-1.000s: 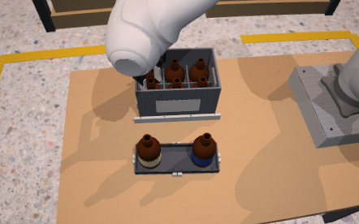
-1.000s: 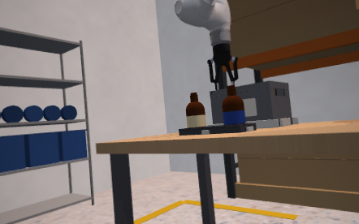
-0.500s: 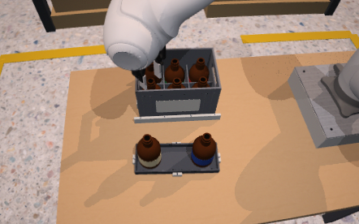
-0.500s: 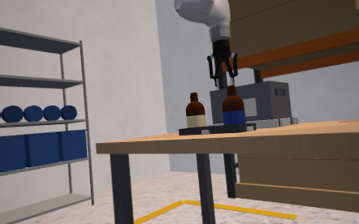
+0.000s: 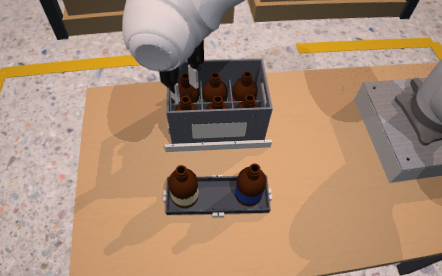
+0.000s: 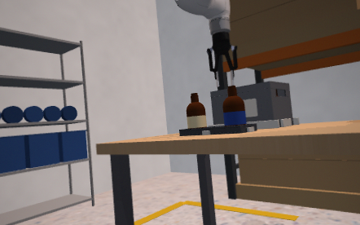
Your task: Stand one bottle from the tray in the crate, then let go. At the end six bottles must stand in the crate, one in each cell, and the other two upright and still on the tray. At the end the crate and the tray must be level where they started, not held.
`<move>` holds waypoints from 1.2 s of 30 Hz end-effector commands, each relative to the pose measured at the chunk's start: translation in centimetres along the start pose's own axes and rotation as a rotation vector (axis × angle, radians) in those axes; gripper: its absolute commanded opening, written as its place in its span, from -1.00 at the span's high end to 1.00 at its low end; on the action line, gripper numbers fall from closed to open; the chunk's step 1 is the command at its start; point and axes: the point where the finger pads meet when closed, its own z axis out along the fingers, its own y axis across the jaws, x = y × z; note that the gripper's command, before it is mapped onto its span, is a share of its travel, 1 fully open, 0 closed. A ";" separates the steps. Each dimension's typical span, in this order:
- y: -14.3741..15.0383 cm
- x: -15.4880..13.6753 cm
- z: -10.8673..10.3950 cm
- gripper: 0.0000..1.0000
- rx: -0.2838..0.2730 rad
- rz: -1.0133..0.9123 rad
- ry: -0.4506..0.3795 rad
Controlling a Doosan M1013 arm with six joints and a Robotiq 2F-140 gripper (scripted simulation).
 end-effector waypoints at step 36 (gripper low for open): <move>0.1 0.1 -3.3 1.00 -0.001 0.000 0.000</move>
